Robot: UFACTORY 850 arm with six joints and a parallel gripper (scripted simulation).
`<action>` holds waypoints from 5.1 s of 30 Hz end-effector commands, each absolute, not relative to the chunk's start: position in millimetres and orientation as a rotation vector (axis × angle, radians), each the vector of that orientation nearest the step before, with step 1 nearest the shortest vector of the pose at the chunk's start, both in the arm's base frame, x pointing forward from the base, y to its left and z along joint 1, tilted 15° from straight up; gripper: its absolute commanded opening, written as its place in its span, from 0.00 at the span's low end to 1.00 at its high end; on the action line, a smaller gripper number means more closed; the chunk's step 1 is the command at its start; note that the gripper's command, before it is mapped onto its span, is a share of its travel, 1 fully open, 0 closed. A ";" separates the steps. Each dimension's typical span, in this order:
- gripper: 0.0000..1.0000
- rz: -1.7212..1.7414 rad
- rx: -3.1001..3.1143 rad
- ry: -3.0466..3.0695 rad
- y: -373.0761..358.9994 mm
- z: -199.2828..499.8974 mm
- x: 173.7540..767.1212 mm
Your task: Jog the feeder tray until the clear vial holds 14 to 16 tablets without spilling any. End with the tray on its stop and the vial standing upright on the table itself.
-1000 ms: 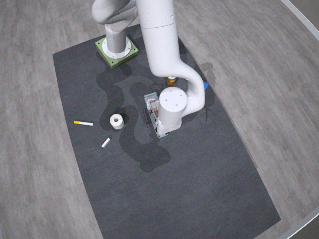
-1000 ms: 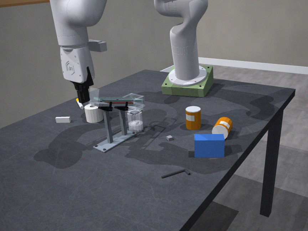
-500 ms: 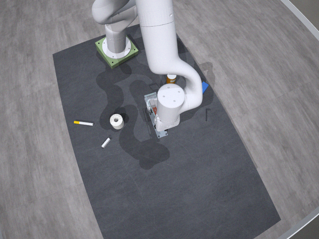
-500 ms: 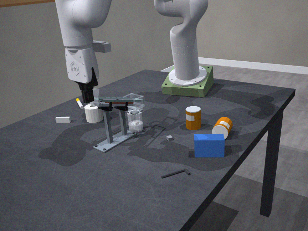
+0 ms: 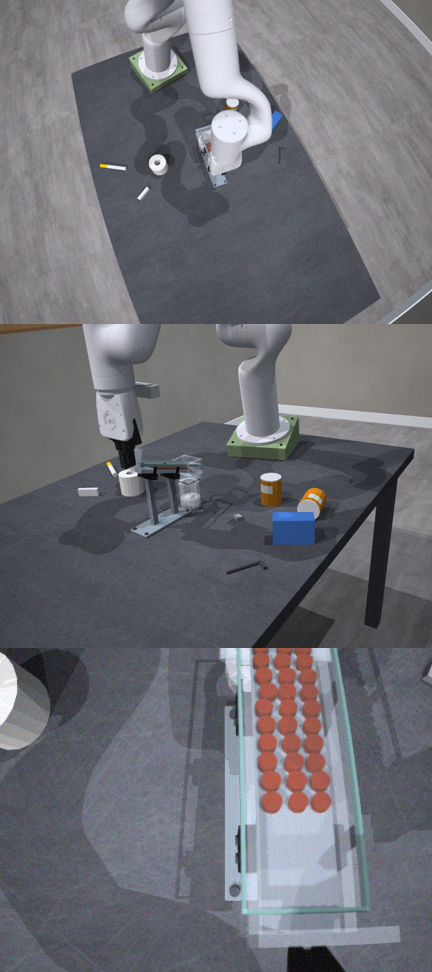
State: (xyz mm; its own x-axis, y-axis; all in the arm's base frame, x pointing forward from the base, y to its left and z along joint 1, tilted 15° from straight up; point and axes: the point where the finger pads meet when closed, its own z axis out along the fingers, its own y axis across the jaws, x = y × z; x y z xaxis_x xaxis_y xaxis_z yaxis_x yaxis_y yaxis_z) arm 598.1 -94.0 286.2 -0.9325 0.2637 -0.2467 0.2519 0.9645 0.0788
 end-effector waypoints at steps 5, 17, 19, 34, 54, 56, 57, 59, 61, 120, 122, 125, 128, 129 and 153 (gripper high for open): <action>0.00 0.067 0.381 2.857 -101.2 302.7 621.1; 0.00 0.067 0.381 2.857 -101.2 302.7 621.1; 0.00 0.067 0.381 2.857 -101.2 302.6 621.0; 0.00 0.067 0.381 2.857 -95.1 289.3 601.8; 0.00 0.067 0.381 2.857 -101.2 302.7 621.1; 0.00 0.067 0.381 2.857 -101.2 302.7 621.1; 0.00 0.067 0.381 2.857 -101.2 302.7 621.1; 0.00 0.067 0.381 2.857 -101.2 302.7 621.1; 0.00 0.067 0.381 2.857 -101.2 302.7 621.1; 0.00 0.067 0.381 2.857 -97.5 294.5 609.3; 0.00 0.067 0.381 2.857 -100.9 302.1 620.3; 0.00 0.067 0.381 2.857 -101.2 302.7 621.1; 0.00 0.067 0.381 2.857 -101.2 302.7 621.1; 0.00 0.067 0.381 2.857 -101.2 302.7 621.1; 0.00 0.067 0.381 2.857 -101.2 302.7 621.1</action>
State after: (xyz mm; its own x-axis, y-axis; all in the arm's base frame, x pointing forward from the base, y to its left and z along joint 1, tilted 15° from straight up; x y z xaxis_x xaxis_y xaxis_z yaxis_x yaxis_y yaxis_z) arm 620.5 -101.1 301.5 -0.9330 0.2637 -0.2450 0.2519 0.9645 0.0788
